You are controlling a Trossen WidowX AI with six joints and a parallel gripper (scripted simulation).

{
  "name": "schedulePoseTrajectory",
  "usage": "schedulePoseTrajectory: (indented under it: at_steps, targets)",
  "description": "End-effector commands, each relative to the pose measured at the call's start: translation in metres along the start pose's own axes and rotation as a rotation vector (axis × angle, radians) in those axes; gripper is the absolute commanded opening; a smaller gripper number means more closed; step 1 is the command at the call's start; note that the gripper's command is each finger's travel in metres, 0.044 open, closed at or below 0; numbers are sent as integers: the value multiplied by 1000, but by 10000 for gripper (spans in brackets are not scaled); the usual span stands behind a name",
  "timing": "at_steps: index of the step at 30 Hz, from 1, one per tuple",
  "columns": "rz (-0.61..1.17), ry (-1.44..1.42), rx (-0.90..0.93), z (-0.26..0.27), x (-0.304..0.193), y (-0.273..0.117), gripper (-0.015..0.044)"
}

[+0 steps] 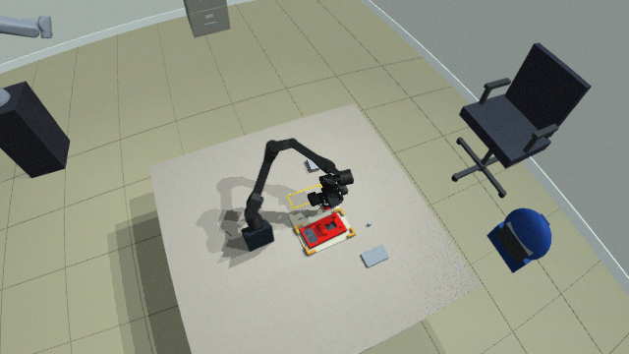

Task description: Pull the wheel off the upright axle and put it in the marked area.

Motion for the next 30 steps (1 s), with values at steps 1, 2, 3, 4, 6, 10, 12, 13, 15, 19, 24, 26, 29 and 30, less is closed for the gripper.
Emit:
schedulePoseTrajectory:
  at_steps: [1, 2, 3, 4, 6, 10, 12, 13, 15, 19, 24, 26, 29, 30]
  targets:
    - [-1, -3, 0, 0, 0, -2, 0]
    - [-1, -3, 0, 0, 0, -2, 0]
    - [-1, -3, 0, 0, 0, -2, 0]
    - [-1, -3, 0, 0, 0, -3, 0]
    - [-1, -3, 0, 0, 0, -3, 0]
    - [-1, -3, 0, 0, 0, -5, 0]
    - [-1, -3, 0, 1, 0, -5, 0]
    - [-1, -3, 1, 1, 0, -6, 0]
    - [-1, -3, 1, 1, 0, -6, 0]
    - [-1, -3, 1, 1, 0, -8, 0]
    - [-1, -2, 1, 1, 0, -9, 0]
    - [-1, -2, 1, 1, 0, -10, 0]
    - [-1, -2, 1, 1, 0, -11, 0]
    - [-1, -2, 1, 1, 0, -11, 0]
Point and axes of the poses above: the point midway between the two fingers, 35 mm back from their tips, its own y axis out along the fingers, its own z axis across the jaws, x = y × z, the point moved 9 cm from there along -y, back along the fingers, and after that the axes turned 7 degrees about y, right-handed, at the moved point
